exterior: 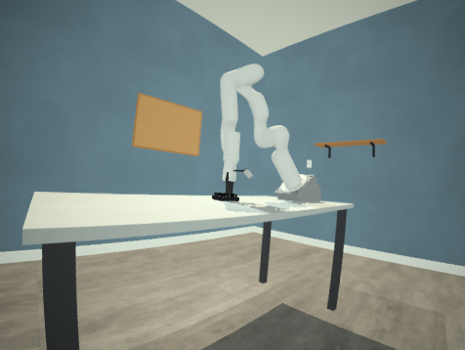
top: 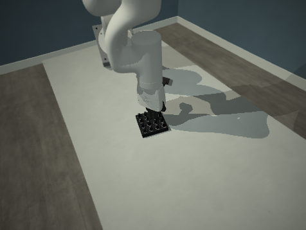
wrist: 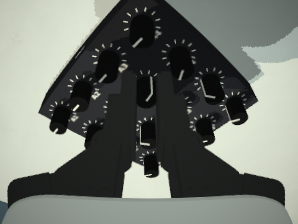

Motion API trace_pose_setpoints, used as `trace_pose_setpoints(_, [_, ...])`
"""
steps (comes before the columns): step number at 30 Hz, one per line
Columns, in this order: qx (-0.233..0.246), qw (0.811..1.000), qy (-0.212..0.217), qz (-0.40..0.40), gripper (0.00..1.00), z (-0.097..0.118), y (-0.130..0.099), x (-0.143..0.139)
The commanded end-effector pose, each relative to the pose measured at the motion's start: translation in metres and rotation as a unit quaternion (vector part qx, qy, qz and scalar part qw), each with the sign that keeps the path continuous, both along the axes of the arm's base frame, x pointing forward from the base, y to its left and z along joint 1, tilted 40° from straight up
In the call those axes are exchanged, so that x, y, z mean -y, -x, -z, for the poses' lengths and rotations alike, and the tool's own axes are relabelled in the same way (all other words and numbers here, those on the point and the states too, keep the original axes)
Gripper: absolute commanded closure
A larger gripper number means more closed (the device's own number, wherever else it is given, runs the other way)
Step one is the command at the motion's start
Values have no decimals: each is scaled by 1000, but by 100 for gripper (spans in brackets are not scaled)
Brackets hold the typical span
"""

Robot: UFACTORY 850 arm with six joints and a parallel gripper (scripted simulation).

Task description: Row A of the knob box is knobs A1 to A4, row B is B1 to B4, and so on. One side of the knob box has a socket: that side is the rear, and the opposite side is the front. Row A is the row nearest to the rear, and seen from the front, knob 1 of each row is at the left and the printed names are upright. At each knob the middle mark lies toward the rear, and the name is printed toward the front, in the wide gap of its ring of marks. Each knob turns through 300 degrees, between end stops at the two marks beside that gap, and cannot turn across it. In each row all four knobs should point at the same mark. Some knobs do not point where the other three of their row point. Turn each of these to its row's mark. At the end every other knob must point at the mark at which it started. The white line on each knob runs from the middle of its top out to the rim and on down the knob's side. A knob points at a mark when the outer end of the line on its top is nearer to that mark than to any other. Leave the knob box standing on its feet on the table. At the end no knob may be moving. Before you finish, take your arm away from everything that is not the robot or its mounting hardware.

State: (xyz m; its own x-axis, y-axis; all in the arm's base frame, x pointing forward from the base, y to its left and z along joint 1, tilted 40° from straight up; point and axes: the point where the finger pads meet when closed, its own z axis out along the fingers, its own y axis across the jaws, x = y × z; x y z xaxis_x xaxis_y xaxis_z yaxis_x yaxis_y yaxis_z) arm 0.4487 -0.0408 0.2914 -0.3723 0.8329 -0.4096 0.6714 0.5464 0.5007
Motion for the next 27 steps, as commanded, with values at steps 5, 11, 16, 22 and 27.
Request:
trace_pose_setpoints(5, [-14,994,77,-78,92,-1,0,0])
trace_pose_setpoints(11, [-22,982,125,-136,92,-1,0,0])
trace_pose_setpoints(16, [-25,975,148,-164,92,-1,0,0])
trace_pose_setpoints(22, [-31,958,189,-213,92,-1,0,0])
trace_pose_setpoints(27, [-36,943,218,-248,92,-1,0,0])
